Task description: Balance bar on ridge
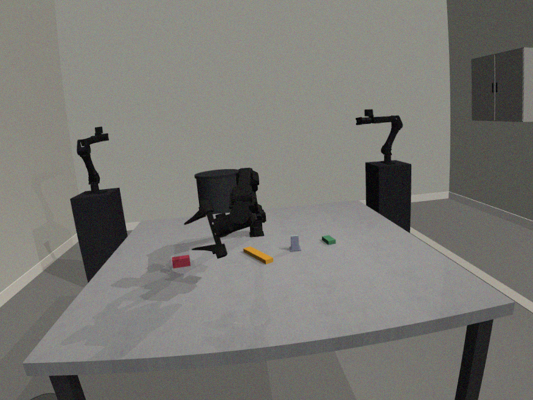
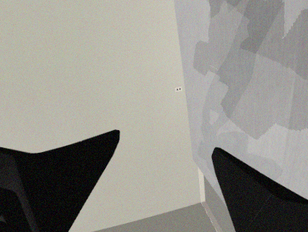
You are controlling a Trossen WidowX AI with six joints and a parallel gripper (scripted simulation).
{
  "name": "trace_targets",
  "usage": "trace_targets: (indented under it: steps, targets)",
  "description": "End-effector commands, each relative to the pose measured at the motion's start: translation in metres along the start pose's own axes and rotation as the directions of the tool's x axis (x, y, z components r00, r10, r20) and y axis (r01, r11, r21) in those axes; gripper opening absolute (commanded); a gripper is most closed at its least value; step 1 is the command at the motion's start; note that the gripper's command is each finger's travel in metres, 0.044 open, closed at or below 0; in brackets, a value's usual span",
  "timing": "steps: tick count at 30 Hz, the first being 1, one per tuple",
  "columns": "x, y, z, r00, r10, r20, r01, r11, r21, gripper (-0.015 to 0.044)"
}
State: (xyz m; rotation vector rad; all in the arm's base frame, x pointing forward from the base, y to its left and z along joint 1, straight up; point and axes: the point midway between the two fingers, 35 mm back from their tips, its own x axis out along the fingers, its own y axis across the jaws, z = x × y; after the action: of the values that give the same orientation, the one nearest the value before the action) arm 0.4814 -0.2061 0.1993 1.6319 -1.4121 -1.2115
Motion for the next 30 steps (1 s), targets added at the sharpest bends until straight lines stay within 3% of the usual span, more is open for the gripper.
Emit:
trace_targets:
  steps: [1, 4, 16, 30]
  targets:
    - [0.0, 0.0, 0.0, 1.0, -0.002, 0.0, 0.002, 1.0, -0.006, 0.0374]
    - [-0.001, -0.001, 0.003, 1.0, -0.027, 0.0, 0.027, 0.996, -0.083, 0.0315]
    - [-0.008, -0.005, 0.018, 0.988, -0.157, 0.005, 0.141, 0.875, -0.463, 0.0315]
    - [-0.018, -0.009, 0.04, 0.952, -0.305, 0.024, 0.198, 0.555, -0.808, 0.0315]
